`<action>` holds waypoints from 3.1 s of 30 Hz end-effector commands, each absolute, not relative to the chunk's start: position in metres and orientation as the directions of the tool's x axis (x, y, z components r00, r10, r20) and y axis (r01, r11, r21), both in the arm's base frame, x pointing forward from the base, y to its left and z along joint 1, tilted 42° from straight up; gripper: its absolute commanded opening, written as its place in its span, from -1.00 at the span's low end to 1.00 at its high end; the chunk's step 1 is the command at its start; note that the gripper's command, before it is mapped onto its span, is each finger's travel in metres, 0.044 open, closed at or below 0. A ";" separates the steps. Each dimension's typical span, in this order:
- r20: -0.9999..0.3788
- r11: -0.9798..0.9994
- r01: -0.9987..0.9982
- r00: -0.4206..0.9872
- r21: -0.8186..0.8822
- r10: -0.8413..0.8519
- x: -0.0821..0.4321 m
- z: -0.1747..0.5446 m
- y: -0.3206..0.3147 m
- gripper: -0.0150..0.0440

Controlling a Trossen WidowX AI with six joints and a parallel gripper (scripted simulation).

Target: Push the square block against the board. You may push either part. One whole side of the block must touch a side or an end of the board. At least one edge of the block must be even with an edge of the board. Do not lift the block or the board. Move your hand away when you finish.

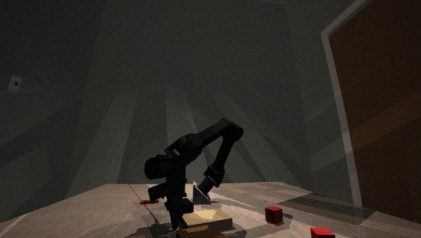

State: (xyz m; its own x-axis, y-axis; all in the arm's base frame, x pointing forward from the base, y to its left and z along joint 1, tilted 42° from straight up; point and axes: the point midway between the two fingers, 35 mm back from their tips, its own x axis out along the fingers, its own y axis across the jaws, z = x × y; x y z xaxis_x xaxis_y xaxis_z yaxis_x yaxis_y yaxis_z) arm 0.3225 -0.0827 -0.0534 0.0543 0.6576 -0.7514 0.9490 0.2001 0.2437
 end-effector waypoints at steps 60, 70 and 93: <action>-0.749 0.187 0.950 0.067 0.249 0.659 0.306 -0.018 -0.041 -0.49; -0.749 0.187 0.950 0.067 0.249 0.659 0.306 -0.018 -0.041 -0.49; -0.749 0.187 0.950 0.067 0.249 0.659 0.307 -0.019 -0.043 -0.49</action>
State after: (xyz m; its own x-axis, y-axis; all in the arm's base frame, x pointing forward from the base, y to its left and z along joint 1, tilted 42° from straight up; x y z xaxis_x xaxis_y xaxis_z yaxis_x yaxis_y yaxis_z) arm 0.3075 -0.0440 -0.0185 0.0706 0.6536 -0.7536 0.9483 0.1904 0.2540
